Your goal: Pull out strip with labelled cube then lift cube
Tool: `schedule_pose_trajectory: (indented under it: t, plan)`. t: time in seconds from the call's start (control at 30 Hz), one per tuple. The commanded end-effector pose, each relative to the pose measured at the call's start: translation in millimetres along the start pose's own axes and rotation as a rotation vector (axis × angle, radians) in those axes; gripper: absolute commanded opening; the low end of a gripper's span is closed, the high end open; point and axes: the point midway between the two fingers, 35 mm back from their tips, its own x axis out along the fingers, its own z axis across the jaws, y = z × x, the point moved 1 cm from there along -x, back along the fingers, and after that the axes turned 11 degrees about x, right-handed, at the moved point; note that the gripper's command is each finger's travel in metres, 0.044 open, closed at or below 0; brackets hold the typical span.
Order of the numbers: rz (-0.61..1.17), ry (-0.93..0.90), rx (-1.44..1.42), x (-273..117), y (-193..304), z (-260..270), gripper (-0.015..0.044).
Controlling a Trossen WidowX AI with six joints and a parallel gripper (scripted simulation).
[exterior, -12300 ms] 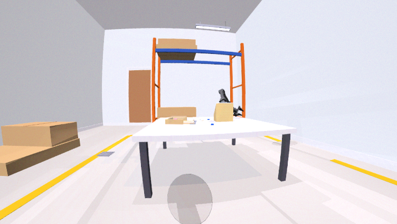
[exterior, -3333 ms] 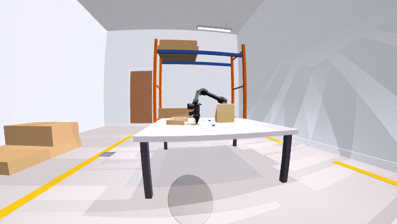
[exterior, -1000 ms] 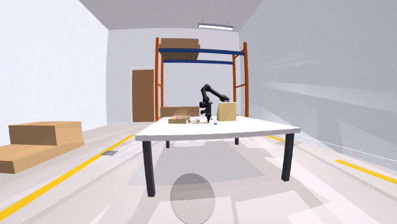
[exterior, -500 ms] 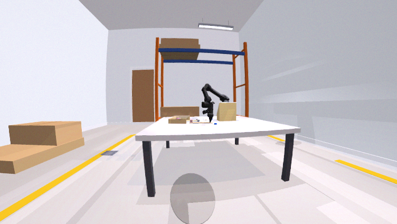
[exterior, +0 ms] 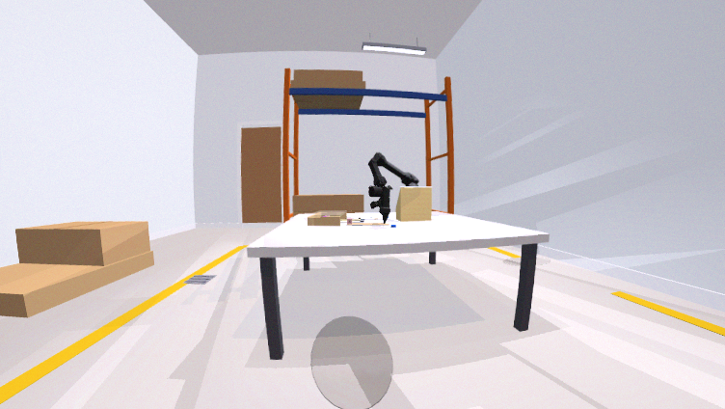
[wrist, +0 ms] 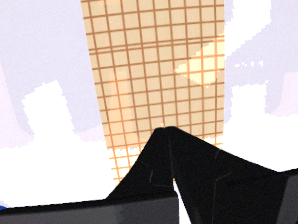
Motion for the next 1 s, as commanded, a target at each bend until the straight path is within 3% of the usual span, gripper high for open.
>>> schedule_pose_trajectory:
  t: [0.0, 0.53, 0.7, 0.83, 0.97]
  plan:
    - [0.022, 0.010, -0.006, 4, 7, -4, 0.0000]
    - [0.022, 0.010, -0.006, 4, 7, -4, 0.0000]
    - [0.021, 0.007, -0.005, -40, -2, 1, 0.0000]
    - [0.022, 0.008, -0.005, -42, -2, 1, 0.0000]
    - [0.022, 0.006, -0.119, -42, -23, 7, 0.0105]
